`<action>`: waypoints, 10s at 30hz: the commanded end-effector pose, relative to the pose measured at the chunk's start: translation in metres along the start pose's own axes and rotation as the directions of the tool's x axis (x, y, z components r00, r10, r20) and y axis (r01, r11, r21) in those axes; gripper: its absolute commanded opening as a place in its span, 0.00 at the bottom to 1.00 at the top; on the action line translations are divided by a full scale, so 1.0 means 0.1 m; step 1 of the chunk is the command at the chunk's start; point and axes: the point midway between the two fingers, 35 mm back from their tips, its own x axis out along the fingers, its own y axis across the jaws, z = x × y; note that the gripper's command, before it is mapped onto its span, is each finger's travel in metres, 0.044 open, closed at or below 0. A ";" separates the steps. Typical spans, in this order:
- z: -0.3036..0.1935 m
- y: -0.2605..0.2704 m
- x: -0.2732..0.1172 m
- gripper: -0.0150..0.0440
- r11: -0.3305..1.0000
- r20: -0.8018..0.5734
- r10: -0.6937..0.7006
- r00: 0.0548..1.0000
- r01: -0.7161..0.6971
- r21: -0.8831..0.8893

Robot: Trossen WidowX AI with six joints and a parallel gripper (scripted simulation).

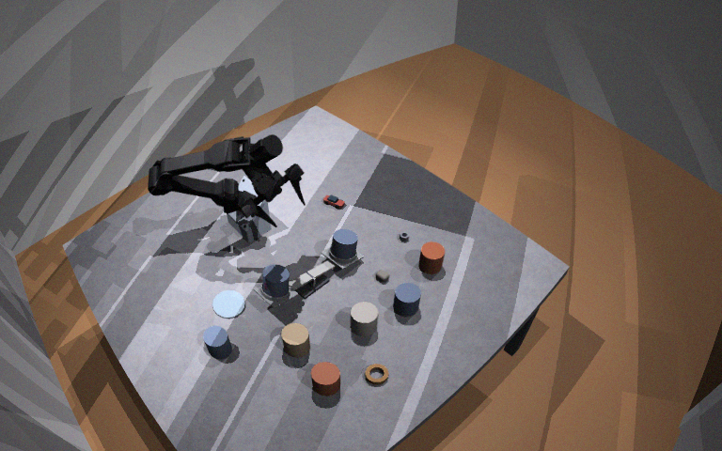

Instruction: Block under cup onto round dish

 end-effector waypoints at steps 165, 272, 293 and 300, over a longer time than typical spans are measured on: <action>-0.89 0.89 1.94 0.25 0.254 -0.474 -0.407 0.781 0.595 0.762; -0.45 1.24 1.15 0.25 0.257 -0.478 -0.419 0.772 0.605 0.753; -0.45 1.24 1.15 0.25 0.257 -0.478 -0.419 0.772 0.605 0.753; -0.45 1.24 1.15 0.25 0.257 -0.478 -0.419 0.772 0.605 0.753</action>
